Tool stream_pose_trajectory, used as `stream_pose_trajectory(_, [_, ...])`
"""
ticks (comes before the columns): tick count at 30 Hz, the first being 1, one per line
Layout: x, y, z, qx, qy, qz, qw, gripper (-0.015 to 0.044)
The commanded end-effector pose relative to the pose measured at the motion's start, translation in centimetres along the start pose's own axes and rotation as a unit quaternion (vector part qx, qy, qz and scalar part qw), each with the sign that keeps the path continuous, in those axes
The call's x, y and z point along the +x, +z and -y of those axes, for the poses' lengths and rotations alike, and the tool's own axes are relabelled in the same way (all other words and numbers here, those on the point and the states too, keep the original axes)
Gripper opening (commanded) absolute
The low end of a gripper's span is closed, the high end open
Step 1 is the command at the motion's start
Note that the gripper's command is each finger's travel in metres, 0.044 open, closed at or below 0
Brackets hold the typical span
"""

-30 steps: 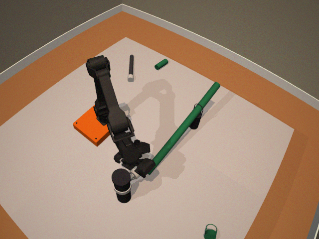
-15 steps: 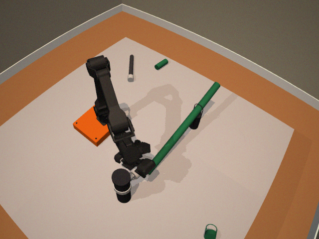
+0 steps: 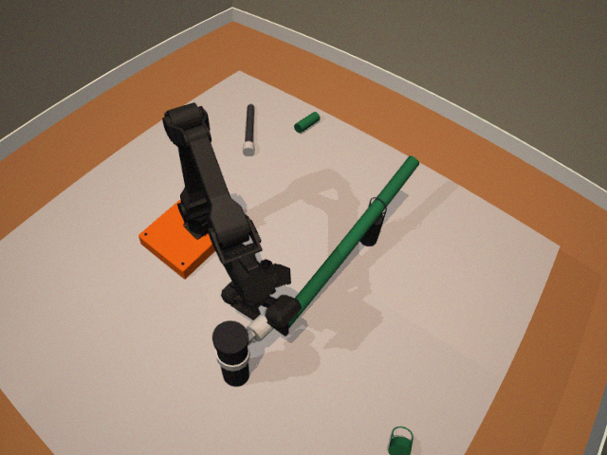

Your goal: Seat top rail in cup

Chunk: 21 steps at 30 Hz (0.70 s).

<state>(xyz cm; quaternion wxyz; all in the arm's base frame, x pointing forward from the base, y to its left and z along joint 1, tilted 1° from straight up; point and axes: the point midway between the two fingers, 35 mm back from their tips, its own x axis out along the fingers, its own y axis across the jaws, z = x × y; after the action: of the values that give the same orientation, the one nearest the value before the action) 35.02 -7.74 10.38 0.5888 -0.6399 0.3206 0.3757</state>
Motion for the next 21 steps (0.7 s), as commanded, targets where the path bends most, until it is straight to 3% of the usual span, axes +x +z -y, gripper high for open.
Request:
stream_pose_trajectory(1, [-1.2, 1.2, 0.8, 0.000, -0.003, -0.001, 1.000, 0.0440])
stream_pose_trajectory(9, [-2.5, 2.9, 1.7, 0.022, -0.006, 0.004, 1.000, 0.0440])
stream_pose_trajectory(15, [-4.9, 6.7, 3.3, 0.250, 0.000, 0.013, 0.968, 0.0440])
stream_pose_trajectory(21, [-7.7, 10.5, 4.2, 0.471, 0.009, 0.019, 0.882, 0.0440])
